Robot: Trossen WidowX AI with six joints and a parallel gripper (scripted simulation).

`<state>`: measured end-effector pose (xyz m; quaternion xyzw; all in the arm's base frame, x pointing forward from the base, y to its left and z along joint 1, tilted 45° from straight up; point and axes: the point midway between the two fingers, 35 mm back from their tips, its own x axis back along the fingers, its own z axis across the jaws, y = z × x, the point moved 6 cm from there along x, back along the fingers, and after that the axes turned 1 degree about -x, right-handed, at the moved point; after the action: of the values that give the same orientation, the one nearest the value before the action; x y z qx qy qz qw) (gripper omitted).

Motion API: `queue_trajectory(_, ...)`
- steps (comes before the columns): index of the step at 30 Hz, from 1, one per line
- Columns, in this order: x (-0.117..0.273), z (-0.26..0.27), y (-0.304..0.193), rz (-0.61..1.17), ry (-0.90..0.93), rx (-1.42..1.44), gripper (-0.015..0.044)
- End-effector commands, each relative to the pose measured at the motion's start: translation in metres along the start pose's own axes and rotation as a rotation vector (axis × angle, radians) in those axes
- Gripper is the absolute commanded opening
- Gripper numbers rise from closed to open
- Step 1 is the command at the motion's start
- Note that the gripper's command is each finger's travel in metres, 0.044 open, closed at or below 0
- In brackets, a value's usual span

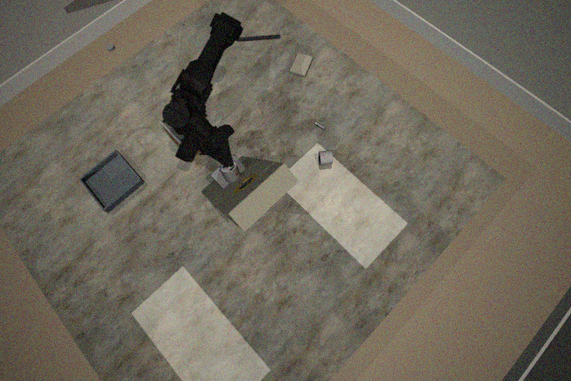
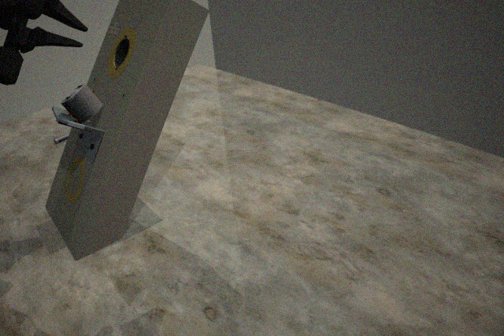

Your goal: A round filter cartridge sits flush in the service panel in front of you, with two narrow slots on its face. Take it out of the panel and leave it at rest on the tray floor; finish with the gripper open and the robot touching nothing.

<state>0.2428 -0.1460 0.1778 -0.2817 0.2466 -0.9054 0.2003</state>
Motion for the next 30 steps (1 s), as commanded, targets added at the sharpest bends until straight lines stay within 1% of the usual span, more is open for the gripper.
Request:
queue_trajectory(1, 0.001, 0.000, 0.000, 0.005, 0.013, -0.007, 0.0096)
queue_trajectory(2, 0.001, 0.000, 0.000, 0.005, 0.013, -0.007, 0.0096)
queue_trajectory(5, 0.007, 0.011, 0.003, 0.003, 0.010, -0.006, 0.0175)
queue_trajectory(11, 0.038, 0.054, 0.013, -0.001, 0.003, -0.004, 0.0332)
queue_trajectory(14, 0.047, 0.063, 0.014, -0.001, 0.003, -0.003, 0.0411)
queue_trajectory(16, 0.045, 0.059, 0.014, 0.000, -0.012, 0.047, 0.0358)
queue_trajectory(18, 0.039, 0.050, 0.012, 0.008, -0.053, 0.189, 0.0306)
queue_trajectory(24, 0.022, 0.019, 0.005, 0.092, -0.182, 0.663, 0.0305)
queue_trajectory(30, 0.010, -0.013, -0.005, 0.264, -0.271, 1.137, 0.0305)
